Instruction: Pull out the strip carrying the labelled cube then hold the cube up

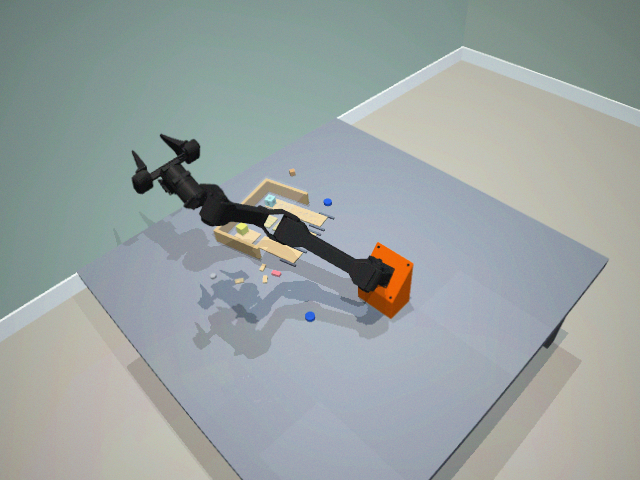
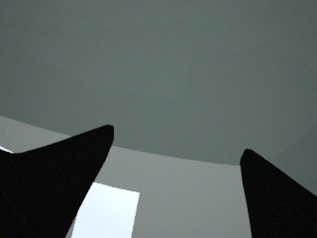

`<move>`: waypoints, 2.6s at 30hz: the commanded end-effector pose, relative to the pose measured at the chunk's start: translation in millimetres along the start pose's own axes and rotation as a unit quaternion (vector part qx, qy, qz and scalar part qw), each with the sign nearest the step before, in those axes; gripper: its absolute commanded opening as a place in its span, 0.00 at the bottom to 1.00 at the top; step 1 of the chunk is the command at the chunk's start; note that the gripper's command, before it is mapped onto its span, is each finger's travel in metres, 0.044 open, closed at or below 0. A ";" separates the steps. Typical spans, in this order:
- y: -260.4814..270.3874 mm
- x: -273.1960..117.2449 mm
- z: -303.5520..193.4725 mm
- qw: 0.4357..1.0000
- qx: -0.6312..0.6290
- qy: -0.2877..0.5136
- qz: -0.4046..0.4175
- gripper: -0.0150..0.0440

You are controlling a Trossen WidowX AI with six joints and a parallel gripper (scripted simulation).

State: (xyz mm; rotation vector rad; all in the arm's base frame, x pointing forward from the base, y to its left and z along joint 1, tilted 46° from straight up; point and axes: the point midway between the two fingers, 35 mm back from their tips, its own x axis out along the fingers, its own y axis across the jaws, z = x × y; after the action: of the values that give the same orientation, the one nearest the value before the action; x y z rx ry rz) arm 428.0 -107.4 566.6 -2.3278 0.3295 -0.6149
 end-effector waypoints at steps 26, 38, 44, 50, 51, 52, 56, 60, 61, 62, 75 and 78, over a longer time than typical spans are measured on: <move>-3.2 -212.9 -298.5 0.874 -0.100 0.475 0.006 0.93; -88.8 -374.8 -311.5 0.701 -0.241 0.671 -0.025 0.93; -140.4 -435.5 -270.5 0.588 -0.323 0.740 -0.049 0.93; -190.8 -473.4 -199.1 0.471 -0.401 0.781 -0.088 0.93; -197.7 -476.2 -186.1 0.453 -0.414 0.784 -0.095 0.93; -204.2 -478.2 -172.7 0.435 -0.427 0.787 -0.102 0.93; -225.6 -478.6 -115.9 0.363 -0.477 0.789 -0.133 0.93; -238.4 -467.4 -55.8 0.294 -0.527 0.780 -0.167 0.93; -240.0 -461.2 -41.3 0.280 -0.543 0.772 -0.173 0.93; -240.8 -454.4 -26.8 0.265 -0.560 0.764 -0.179 0.93; -183.5 -351.6 161.2 0.065 -0.703 0.643 -0.296 0.93; -151.3 -323.8 196.1 0.027 -0.728 0.603 -0.326 0.93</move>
State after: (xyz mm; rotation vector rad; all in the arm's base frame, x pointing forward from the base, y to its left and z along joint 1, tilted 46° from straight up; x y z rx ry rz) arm 229.3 253.0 465.8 0.4054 -0.2780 1.3022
